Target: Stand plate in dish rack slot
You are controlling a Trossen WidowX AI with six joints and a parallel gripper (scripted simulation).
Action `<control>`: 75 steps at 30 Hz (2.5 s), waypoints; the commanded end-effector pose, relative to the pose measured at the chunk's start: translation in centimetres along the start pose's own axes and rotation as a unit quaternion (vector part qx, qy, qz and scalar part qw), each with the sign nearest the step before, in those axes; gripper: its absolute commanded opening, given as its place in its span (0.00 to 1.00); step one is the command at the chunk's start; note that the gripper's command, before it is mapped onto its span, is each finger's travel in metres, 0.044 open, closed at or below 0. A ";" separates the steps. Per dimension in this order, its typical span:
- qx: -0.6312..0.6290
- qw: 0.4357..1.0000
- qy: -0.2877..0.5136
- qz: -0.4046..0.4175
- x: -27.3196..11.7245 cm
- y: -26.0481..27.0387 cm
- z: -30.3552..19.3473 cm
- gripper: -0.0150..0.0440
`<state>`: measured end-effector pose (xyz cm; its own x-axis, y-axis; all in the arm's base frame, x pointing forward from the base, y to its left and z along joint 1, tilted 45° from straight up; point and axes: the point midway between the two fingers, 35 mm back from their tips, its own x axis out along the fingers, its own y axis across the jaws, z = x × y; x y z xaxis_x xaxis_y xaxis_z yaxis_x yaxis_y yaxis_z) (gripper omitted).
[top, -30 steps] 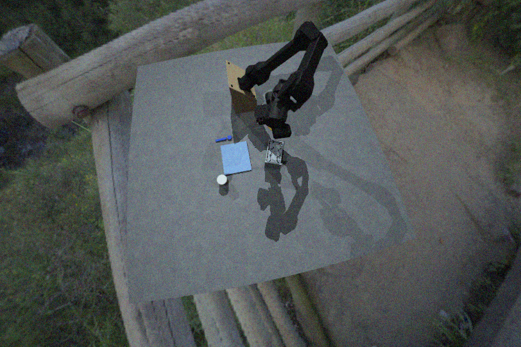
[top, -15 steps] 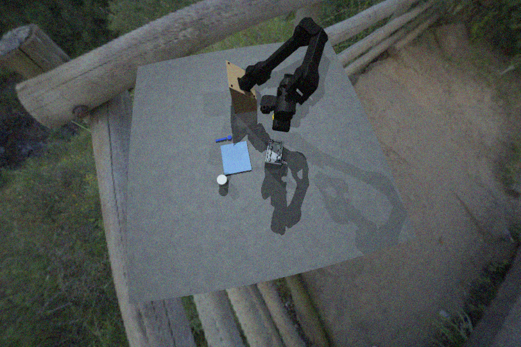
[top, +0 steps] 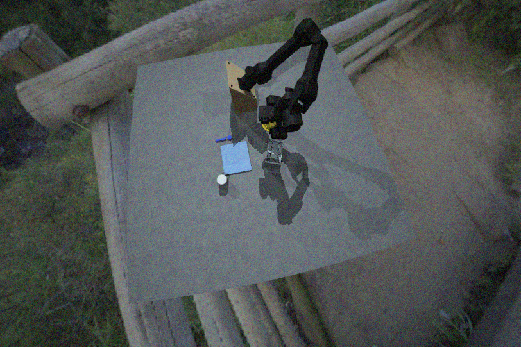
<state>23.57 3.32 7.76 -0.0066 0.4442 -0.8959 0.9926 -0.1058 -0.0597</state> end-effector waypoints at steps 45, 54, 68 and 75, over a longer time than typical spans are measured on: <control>-0.327 0.814 -0.406 0.254 7.9 3.8 -1.2 0.25; -0.349 0.759 -0.440 0.329 7.5 3.2 -2.8 0.25; -0.351 0.678 -0.466 0.448 5.9 0.8 -4.9 0.25; -0.340 0.645 -0.469 0.499 4.9 -0.7 -5.4 0.25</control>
<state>24.12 10.61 5.45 0.9135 -0.3023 -0.2721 0.4057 0.6289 0.6633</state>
